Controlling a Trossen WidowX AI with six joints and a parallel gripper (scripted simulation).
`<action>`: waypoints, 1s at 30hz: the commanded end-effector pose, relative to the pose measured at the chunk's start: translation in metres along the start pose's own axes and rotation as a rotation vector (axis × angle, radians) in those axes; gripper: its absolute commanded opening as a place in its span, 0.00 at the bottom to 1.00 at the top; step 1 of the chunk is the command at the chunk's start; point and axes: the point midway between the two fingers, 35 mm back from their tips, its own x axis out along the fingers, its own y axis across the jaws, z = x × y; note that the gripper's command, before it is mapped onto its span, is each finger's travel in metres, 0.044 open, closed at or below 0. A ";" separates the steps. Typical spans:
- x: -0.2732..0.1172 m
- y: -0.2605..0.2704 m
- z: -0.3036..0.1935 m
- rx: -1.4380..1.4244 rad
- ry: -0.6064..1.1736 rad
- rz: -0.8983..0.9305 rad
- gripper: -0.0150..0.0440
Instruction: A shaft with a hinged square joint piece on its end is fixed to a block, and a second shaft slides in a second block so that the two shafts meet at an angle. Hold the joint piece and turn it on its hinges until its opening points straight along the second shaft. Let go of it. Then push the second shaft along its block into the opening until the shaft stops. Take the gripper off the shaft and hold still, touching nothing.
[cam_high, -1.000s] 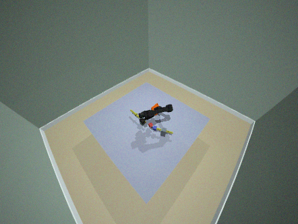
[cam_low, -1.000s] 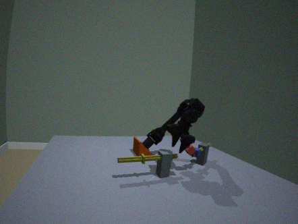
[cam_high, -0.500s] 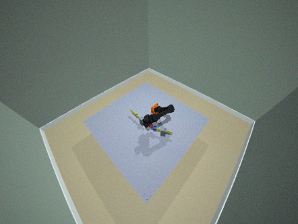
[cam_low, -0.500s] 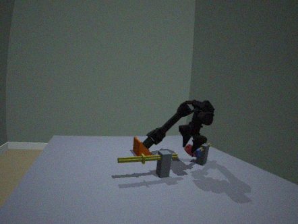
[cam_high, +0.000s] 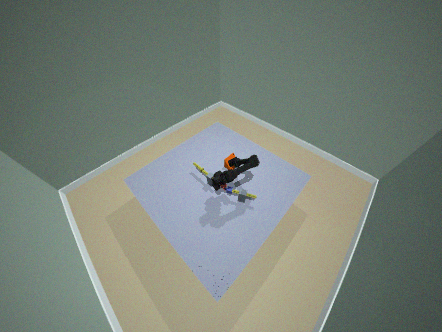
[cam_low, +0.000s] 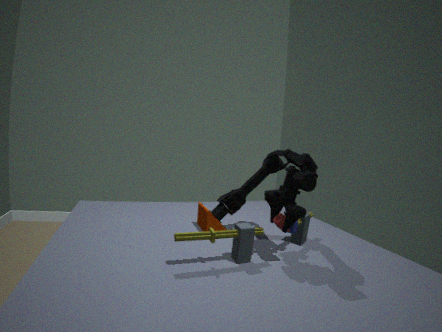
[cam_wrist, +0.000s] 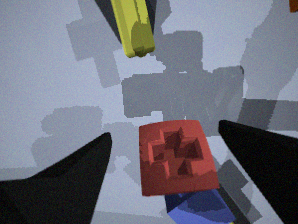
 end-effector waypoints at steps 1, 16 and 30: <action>0.007 -0.001 -0.001 0.002 0.004 -0.003 1.00; 0.011 -0.001 -0.001 0.002 0.004 -0.003 0.56; 0.011 -0.001 -0.001 0.002 0.004 -0.003 0.56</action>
